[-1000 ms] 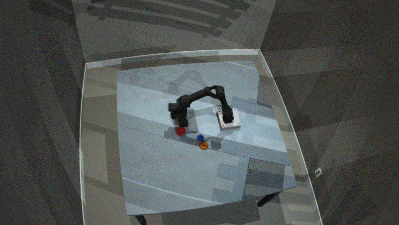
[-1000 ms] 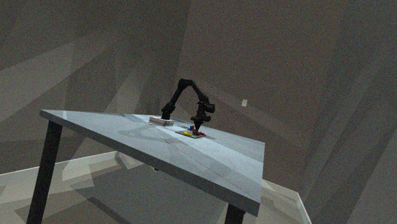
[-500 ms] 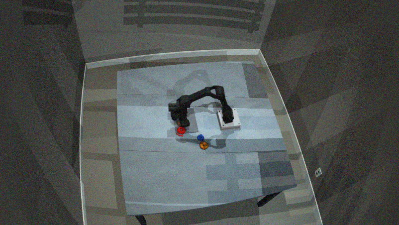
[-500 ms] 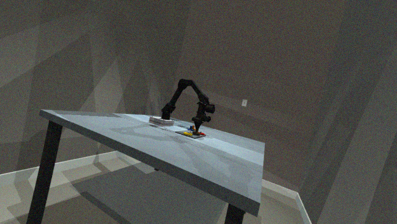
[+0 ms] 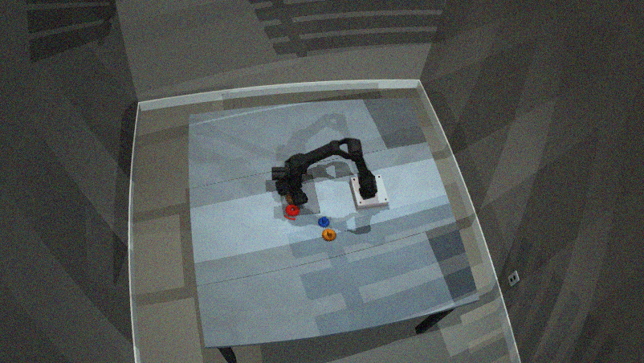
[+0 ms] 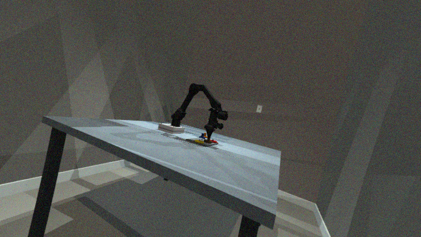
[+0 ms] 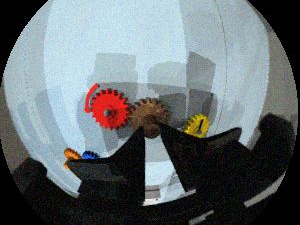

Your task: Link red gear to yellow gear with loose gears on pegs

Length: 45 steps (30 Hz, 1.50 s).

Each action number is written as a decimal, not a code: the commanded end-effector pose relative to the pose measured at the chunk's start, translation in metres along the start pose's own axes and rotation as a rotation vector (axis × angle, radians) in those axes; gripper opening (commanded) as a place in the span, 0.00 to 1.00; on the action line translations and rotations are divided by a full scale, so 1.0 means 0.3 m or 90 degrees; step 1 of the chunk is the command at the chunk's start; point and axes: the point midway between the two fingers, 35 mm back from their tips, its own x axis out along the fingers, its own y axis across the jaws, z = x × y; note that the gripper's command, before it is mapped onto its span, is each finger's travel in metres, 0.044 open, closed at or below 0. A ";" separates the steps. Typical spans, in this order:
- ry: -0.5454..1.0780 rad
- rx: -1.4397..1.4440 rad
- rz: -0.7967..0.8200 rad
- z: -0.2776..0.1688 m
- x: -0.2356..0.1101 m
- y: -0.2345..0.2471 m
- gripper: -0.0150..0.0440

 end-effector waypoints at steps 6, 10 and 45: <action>-0.001 0.080 0.000 0.000 0.005 0.003 0.30; -0.001 0.080 0.000 0.002 -0.010 0.001 0.48; 0.007 0.770 0.006 -0.225 -0.138 0.467 1.00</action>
